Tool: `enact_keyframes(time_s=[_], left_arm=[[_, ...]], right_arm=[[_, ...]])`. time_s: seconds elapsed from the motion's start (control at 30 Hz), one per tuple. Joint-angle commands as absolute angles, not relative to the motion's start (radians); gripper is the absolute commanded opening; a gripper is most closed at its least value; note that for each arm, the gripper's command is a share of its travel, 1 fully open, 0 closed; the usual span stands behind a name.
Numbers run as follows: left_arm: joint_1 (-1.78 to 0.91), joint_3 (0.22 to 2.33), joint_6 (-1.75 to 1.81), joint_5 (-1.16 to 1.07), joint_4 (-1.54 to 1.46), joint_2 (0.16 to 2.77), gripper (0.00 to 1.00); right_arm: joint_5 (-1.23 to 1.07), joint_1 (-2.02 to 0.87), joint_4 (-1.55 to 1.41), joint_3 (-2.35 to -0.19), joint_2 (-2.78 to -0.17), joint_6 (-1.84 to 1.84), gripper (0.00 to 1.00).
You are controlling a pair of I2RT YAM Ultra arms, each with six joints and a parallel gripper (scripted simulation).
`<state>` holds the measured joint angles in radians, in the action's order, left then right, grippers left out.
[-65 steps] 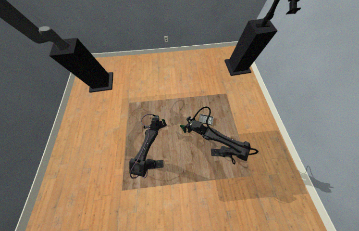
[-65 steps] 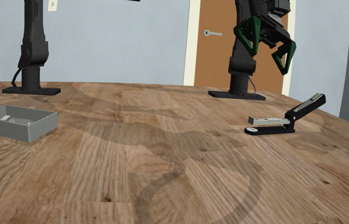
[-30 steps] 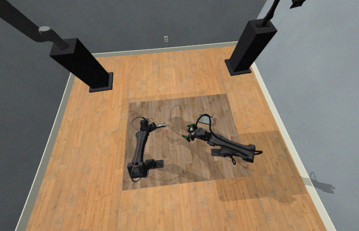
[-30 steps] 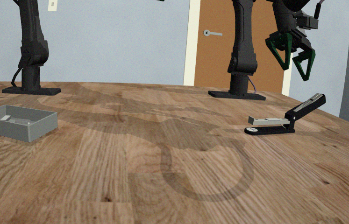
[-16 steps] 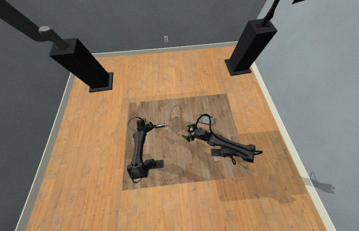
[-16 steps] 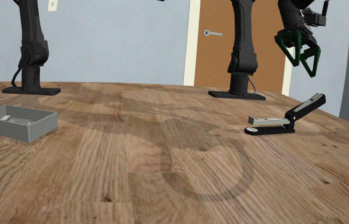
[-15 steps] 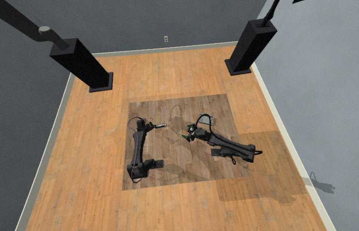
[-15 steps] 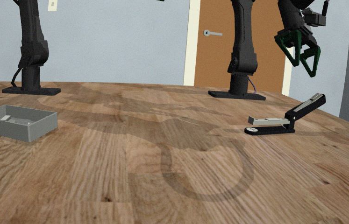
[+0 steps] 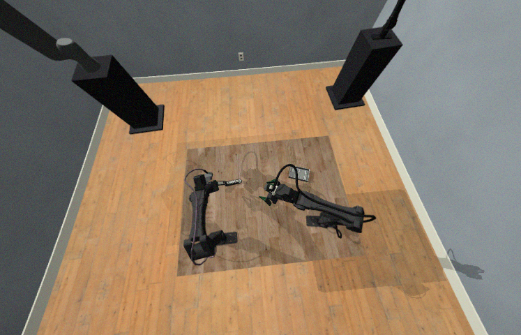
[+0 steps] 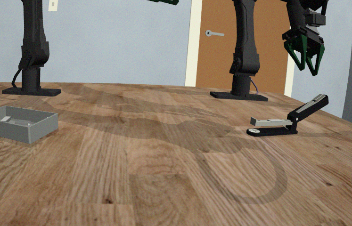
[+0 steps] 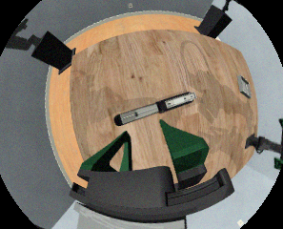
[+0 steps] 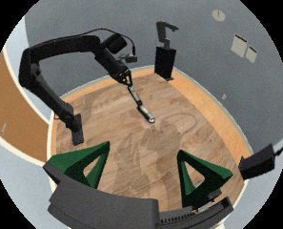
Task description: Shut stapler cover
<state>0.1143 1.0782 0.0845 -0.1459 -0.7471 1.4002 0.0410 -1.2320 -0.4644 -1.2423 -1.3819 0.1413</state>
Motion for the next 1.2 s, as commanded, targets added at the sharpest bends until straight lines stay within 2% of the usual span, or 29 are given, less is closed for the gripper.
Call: enact_keyframes(time_s=[0.0,0.5,0.57,1.17], left_arm=[[0.134,1.119,-0.076,-0.217,-0.761,1.412,0.5],[0.281,1.27,-0.756,-0.408,-0.946,1.576,0.5],[0.281,1.27,-0.756,-0.408,-0.946,1.576,0.5],[0.336,1.585,-1.506,-0.407,-1.285,1.843,0.5]], right_arm=[[0.035,-1.247,-0.458,-1.304,-1.406,0.13,1.0],[0.036,-1.283,-0.472,-1.551,-1.648,0.13,1.0],[0.036,-1.283,-0.472,-1.551,-1.648,0.13,1.0],[0.04,-1.305,-0.471,-1.702,-1.789,0.13,1.0]])
